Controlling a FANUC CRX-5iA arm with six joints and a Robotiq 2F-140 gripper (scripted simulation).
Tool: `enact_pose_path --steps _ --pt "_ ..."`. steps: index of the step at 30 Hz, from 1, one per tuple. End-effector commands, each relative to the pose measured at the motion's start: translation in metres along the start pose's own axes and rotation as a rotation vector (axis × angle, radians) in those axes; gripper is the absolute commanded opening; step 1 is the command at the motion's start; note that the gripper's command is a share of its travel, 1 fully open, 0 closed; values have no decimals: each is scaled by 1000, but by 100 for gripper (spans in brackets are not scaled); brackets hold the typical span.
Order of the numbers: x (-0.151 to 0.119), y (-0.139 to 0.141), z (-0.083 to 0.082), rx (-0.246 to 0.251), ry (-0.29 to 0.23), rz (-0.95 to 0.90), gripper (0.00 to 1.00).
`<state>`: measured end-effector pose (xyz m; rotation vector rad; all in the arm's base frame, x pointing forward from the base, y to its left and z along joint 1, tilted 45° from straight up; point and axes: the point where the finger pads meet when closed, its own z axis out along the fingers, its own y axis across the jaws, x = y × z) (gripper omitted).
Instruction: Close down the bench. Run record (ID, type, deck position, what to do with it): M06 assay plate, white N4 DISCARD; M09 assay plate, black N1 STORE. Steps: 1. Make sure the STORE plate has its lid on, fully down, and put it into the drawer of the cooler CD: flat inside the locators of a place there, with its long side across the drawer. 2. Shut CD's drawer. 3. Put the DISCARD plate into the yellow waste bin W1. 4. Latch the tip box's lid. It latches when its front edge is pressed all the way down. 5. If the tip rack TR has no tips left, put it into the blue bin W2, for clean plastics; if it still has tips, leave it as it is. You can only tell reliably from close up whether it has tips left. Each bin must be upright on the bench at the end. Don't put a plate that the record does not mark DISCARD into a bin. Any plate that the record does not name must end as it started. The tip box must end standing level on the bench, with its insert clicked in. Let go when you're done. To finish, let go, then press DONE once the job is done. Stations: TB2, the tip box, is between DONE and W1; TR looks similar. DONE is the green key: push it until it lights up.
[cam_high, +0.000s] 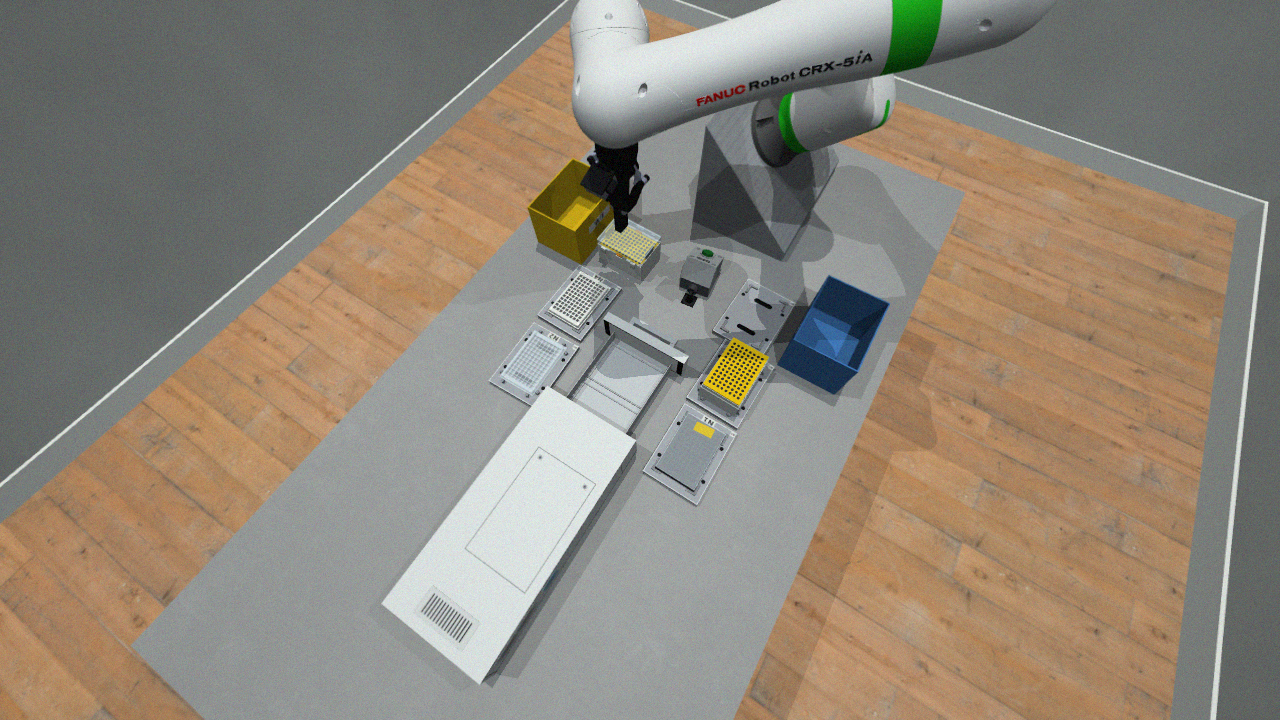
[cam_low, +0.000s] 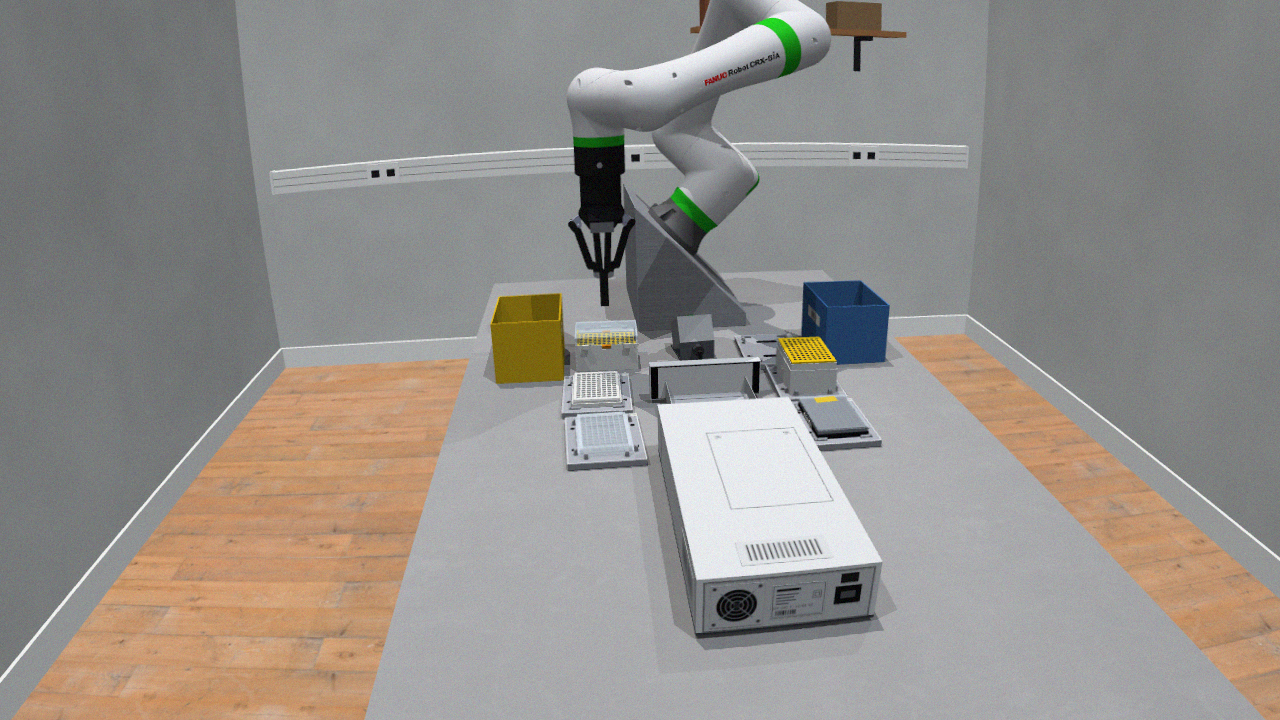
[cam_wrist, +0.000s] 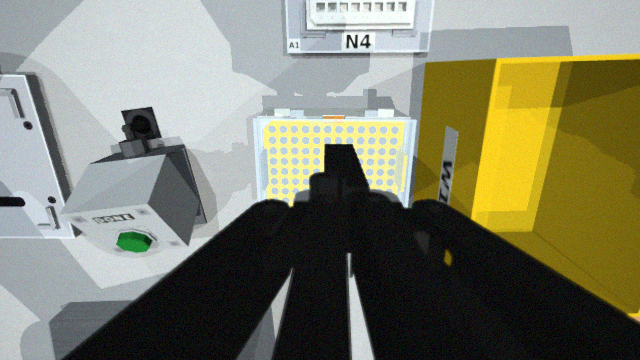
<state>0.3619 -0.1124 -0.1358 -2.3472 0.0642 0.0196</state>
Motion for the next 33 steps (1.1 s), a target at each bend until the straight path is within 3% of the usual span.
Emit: enact_pose_path --steps 1,13,33 --pt "0 0 -1 -1 1 0 10" --pt "0 0 -1 -1 1 0 10" --pt "0 0 -37 -1 1 0 10"
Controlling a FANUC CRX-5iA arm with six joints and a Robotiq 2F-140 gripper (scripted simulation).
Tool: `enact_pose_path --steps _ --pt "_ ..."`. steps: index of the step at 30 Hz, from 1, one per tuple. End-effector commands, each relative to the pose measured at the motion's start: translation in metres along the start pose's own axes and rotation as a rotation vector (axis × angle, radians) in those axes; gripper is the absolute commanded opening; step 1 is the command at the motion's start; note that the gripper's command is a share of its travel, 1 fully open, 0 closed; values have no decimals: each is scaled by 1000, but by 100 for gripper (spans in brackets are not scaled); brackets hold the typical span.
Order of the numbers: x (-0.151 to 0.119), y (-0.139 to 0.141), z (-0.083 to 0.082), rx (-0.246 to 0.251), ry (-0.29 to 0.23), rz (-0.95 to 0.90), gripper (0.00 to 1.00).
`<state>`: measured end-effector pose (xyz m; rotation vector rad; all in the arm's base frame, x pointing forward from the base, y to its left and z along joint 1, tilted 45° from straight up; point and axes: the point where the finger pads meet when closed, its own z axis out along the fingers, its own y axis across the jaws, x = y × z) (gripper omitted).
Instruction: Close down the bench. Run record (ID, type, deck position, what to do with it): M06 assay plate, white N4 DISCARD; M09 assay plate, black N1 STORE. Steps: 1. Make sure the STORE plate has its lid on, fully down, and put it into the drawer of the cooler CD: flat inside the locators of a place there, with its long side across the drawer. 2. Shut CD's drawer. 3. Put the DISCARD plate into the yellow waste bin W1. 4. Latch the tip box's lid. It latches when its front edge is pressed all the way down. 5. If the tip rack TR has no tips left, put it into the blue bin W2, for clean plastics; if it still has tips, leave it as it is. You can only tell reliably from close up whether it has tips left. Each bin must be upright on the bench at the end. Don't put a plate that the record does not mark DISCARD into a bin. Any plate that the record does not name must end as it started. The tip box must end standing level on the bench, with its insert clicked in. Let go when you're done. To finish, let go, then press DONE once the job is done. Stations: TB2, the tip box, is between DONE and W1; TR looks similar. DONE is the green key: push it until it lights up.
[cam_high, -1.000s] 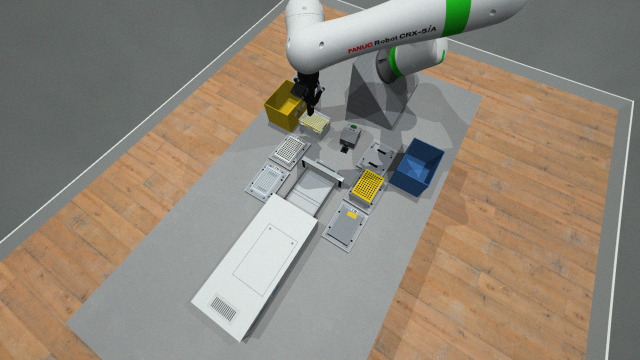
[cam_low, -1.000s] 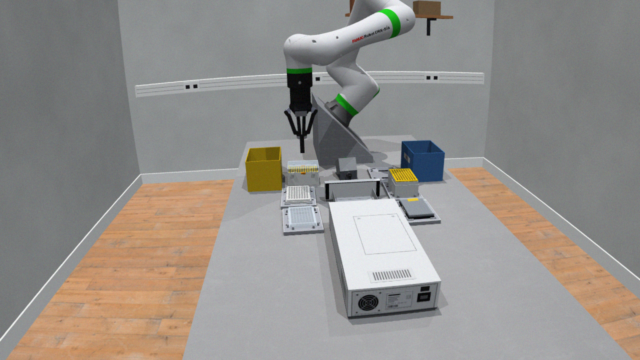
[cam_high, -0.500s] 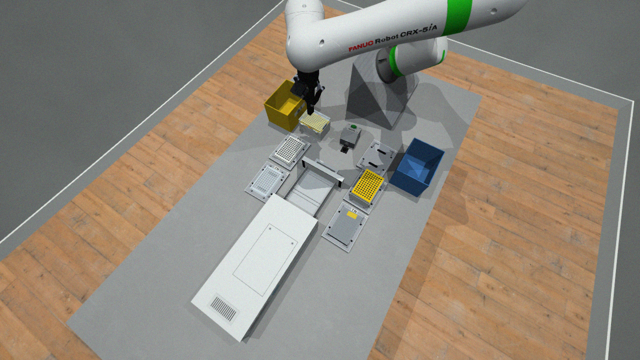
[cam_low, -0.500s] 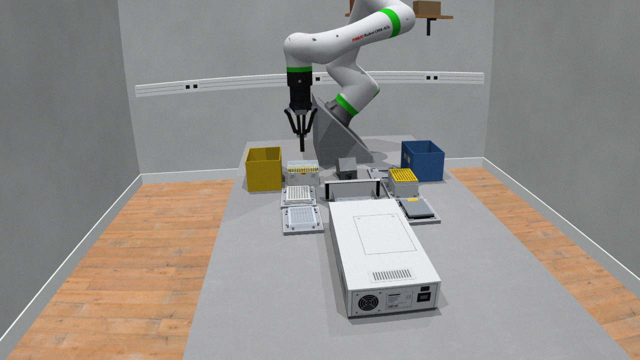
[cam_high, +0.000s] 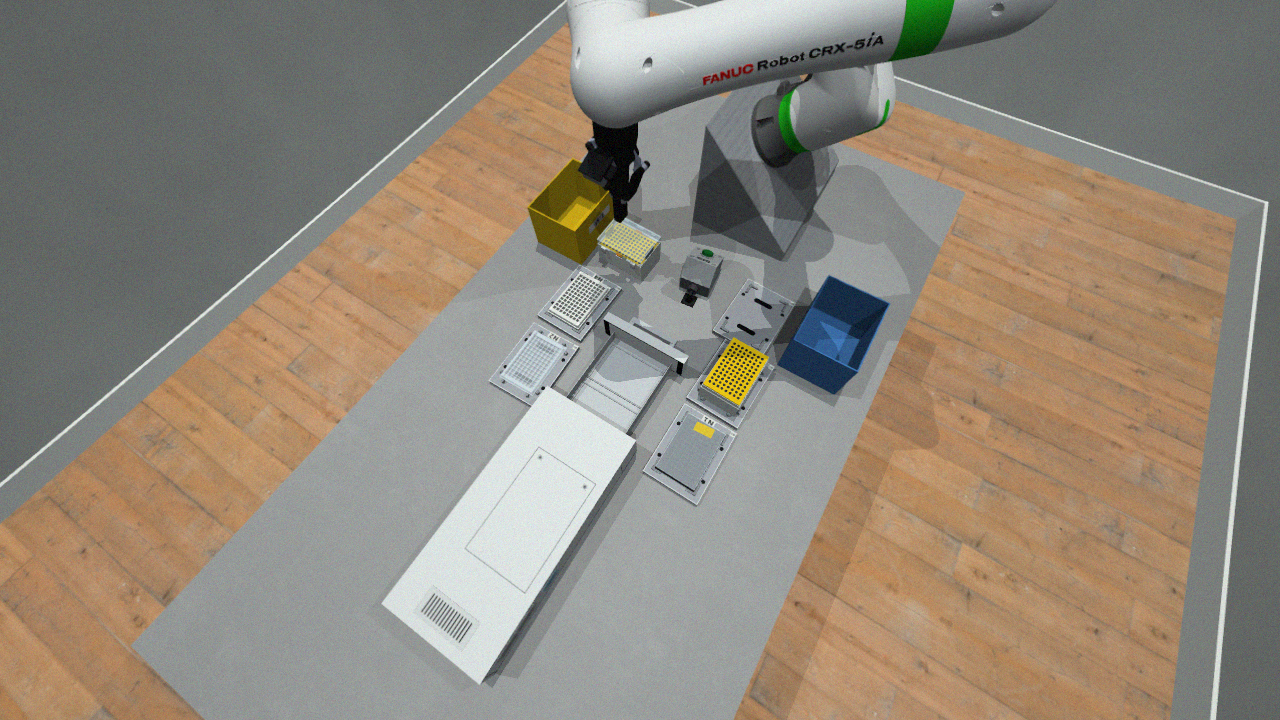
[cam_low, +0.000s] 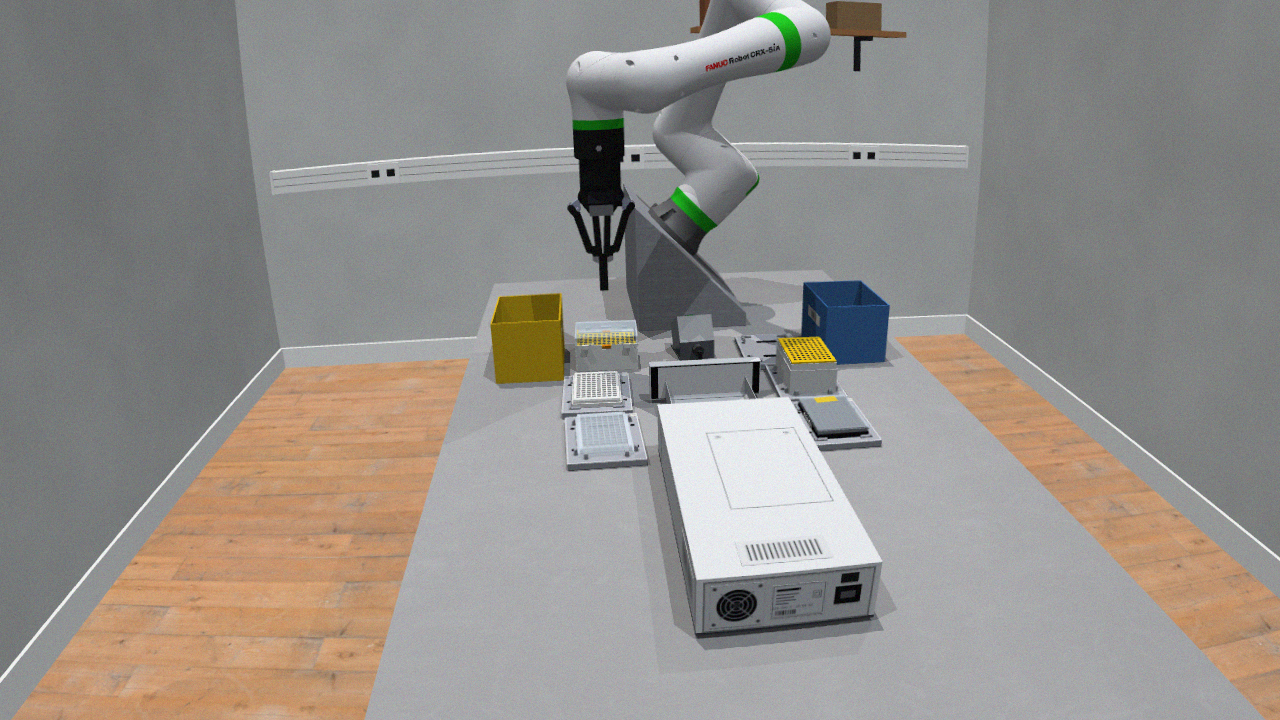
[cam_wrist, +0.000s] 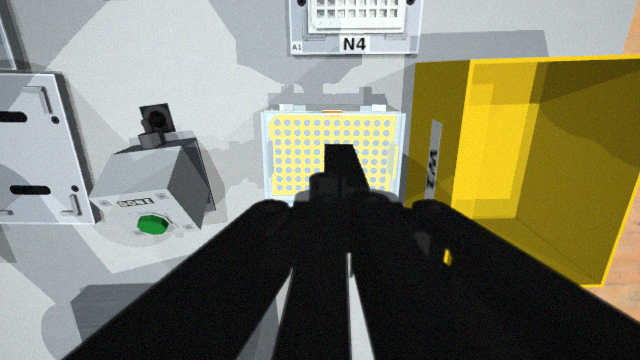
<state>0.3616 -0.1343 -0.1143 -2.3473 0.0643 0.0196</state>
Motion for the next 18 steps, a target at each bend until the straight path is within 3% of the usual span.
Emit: enact_pose_path --steps 1,12,18 --pt "0 0 -8 -1 1 0 10" --pt "0 0 -25 -1 1 0 10" --pt "0 0 -25 -1 1 0 10"
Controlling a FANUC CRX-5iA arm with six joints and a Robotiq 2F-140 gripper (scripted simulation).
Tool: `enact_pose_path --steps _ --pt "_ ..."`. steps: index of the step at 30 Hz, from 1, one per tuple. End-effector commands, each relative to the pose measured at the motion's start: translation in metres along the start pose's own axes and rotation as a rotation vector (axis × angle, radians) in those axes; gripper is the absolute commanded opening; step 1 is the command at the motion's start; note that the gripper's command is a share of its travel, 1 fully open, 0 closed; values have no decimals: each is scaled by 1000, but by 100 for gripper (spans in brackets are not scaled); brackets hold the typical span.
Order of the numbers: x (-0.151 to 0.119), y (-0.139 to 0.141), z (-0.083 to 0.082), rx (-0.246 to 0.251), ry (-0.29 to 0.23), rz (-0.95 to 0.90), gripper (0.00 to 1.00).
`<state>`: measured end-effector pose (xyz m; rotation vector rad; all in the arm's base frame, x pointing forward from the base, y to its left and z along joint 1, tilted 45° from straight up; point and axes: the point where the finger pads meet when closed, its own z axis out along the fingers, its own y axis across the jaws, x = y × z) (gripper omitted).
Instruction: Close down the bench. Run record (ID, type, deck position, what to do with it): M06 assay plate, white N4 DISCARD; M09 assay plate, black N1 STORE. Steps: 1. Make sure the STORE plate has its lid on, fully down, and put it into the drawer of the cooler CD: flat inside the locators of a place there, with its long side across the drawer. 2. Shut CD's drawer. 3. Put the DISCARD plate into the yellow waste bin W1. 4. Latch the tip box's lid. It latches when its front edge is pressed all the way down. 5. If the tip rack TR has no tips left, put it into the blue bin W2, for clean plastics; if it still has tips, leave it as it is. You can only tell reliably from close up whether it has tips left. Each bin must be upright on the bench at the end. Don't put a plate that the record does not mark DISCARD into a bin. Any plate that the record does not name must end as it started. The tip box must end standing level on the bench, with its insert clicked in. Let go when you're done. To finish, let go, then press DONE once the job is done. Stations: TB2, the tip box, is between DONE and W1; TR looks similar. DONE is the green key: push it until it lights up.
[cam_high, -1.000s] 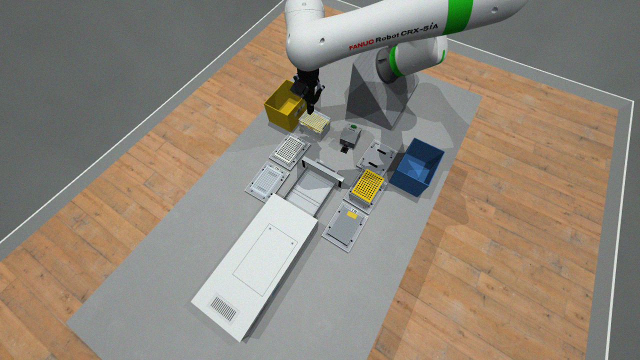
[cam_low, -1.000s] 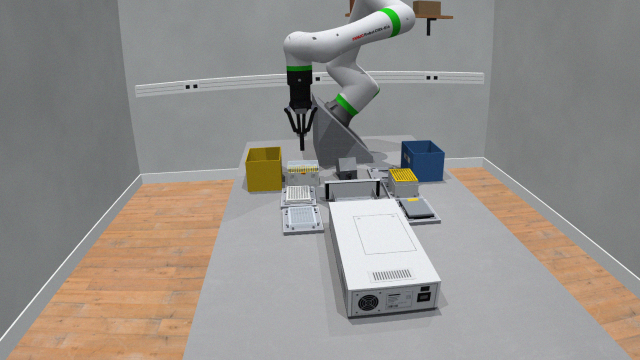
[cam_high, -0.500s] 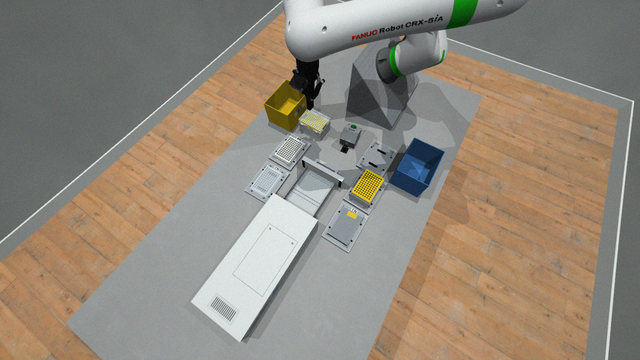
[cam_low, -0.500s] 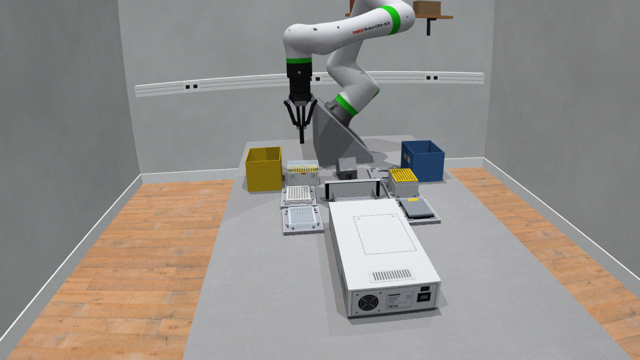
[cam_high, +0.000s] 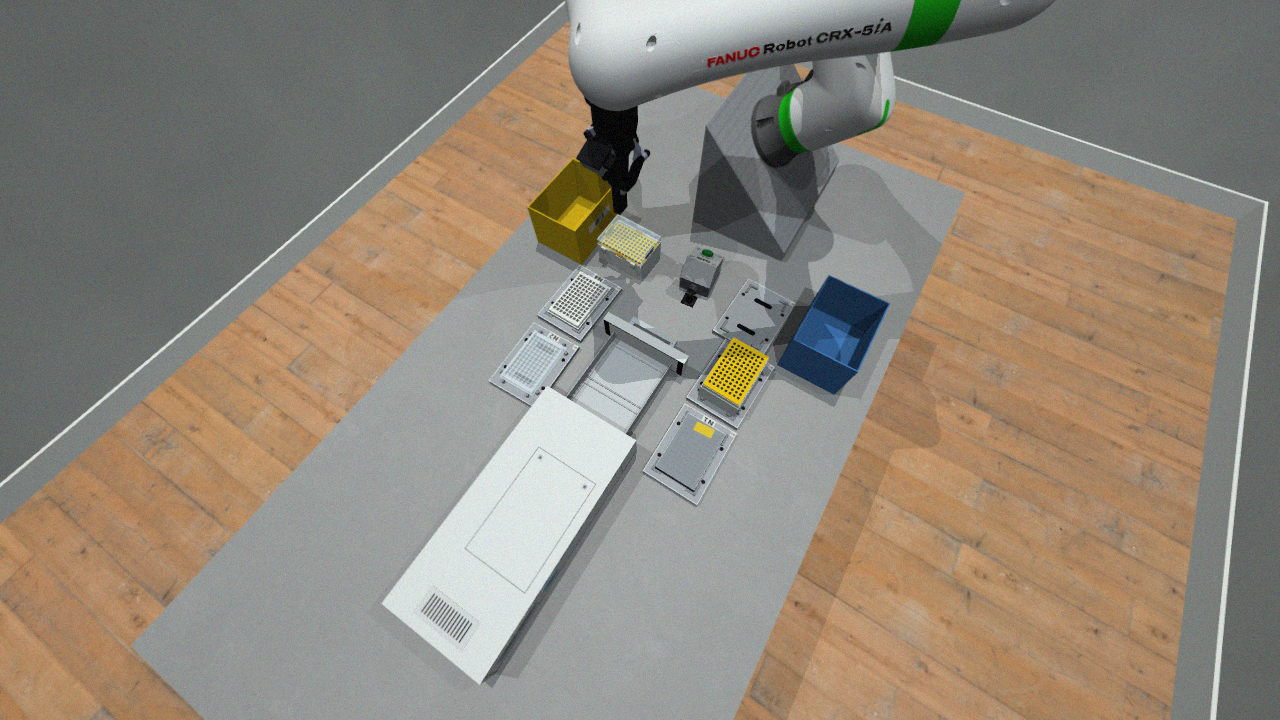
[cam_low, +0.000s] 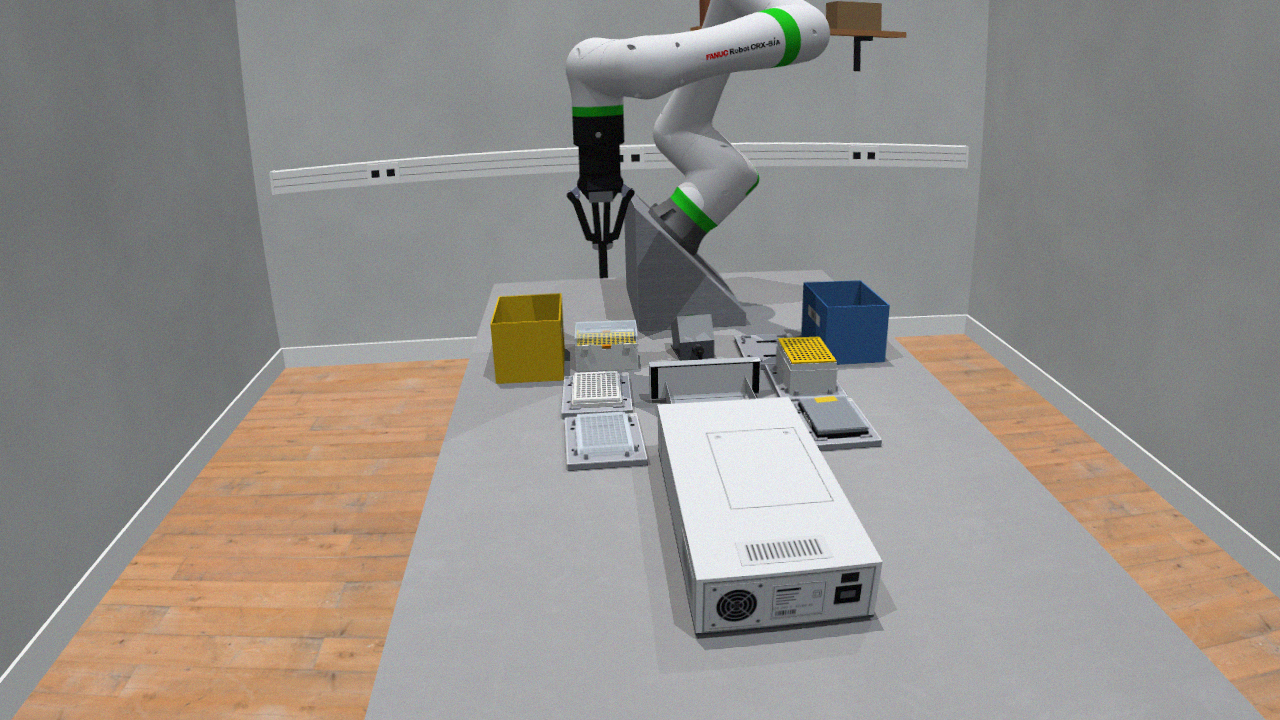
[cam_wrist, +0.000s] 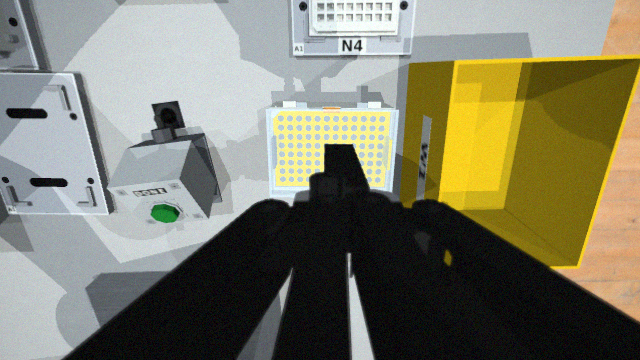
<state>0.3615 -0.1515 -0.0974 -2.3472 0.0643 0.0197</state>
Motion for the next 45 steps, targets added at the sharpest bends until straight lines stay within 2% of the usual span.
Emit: enact_pose_path --steps 1,24,45 --pt "0 0 -1 -1 1 0 10" --pt "0 0 -1 -1 1 0 10" --pt "-49 0 57 -1 1 0 10"
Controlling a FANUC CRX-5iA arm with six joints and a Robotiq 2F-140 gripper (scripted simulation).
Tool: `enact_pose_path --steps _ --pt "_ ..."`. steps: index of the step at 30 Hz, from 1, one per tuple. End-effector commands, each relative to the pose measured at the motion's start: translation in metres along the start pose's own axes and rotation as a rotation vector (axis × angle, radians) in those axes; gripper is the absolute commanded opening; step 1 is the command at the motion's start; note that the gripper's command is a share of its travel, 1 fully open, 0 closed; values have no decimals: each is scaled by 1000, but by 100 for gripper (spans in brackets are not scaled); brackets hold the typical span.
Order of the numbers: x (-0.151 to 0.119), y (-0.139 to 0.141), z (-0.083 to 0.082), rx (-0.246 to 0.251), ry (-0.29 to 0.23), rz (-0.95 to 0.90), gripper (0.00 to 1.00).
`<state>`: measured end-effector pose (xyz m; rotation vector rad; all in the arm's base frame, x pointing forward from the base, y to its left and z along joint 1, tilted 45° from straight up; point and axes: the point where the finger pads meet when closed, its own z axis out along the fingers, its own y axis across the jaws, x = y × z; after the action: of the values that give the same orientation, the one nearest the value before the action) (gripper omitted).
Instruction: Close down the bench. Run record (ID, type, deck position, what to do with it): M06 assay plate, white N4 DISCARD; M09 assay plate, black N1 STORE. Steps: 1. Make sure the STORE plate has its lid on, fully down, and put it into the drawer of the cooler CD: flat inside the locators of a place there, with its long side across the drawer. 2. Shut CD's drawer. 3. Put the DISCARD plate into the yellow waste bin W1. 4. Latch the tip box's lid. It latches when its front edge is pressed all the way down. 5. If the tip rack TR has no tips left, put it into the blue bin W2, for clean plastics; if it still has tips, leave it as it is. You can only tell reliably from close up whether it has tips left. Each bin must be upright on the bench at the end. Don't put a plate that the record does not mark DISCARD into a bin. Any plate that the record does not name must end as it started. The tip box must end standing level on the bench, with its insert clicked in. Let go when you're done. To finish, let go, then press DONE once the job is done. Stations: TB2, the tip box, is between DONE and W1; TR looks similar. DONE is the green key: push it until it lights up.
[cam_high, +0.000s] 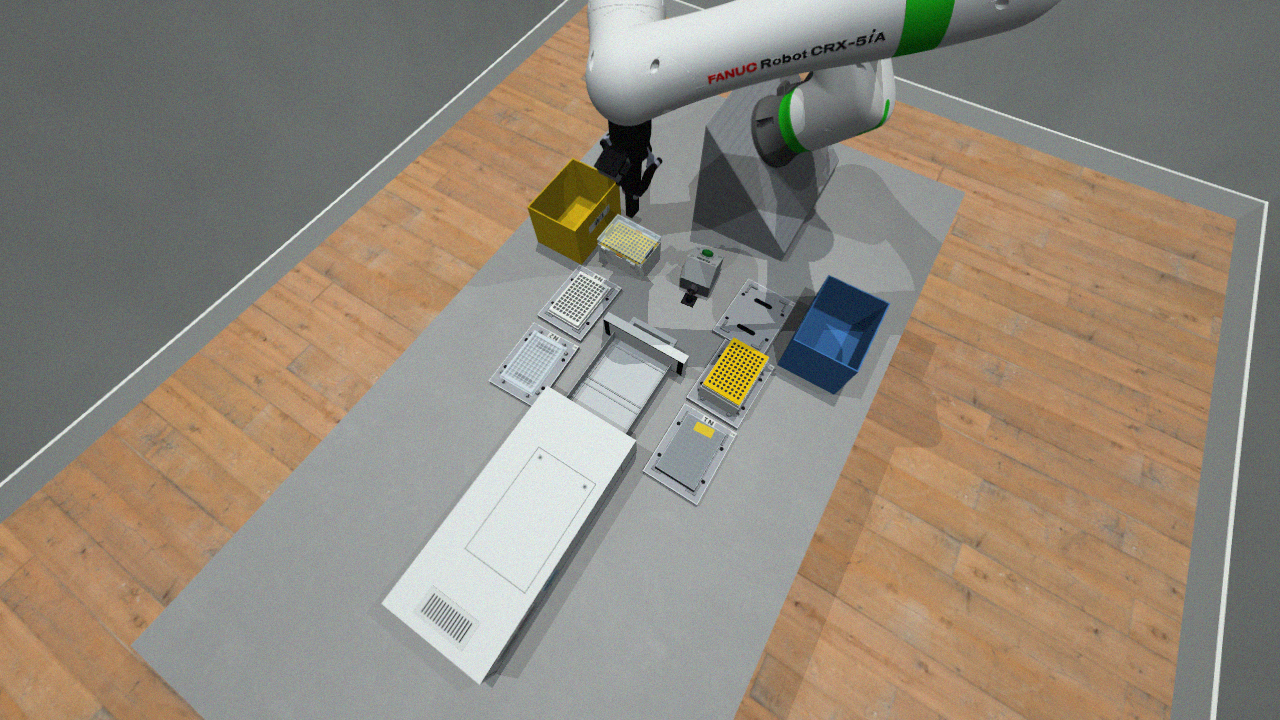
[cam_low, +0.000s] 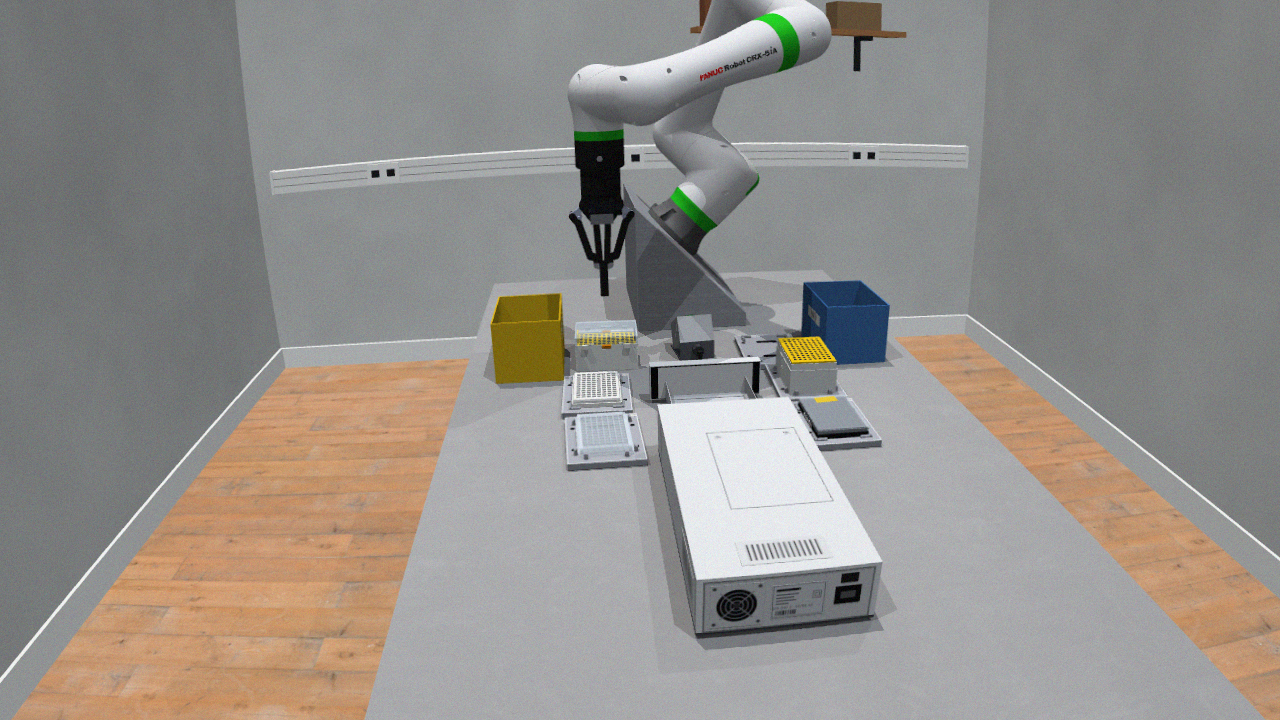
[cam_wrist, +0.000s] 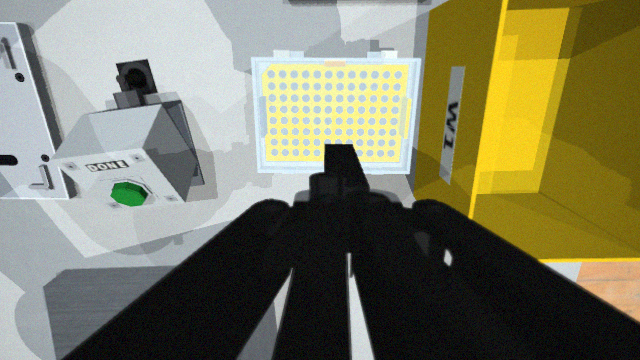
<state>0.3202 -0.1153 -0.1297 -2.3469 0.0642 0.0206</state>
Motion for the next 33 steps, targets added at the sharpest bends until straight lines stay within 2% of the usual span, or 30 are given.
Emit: enact_pose_path --steps 1,3,17,33 --pt "-10 1 12 -2 1 -1 10" --pt "-14 1 16 -2 1 -1 10" --pt "-14 1 16 -2 1 -1 10" --pt "-14 1 35 -2 2 -1 10"
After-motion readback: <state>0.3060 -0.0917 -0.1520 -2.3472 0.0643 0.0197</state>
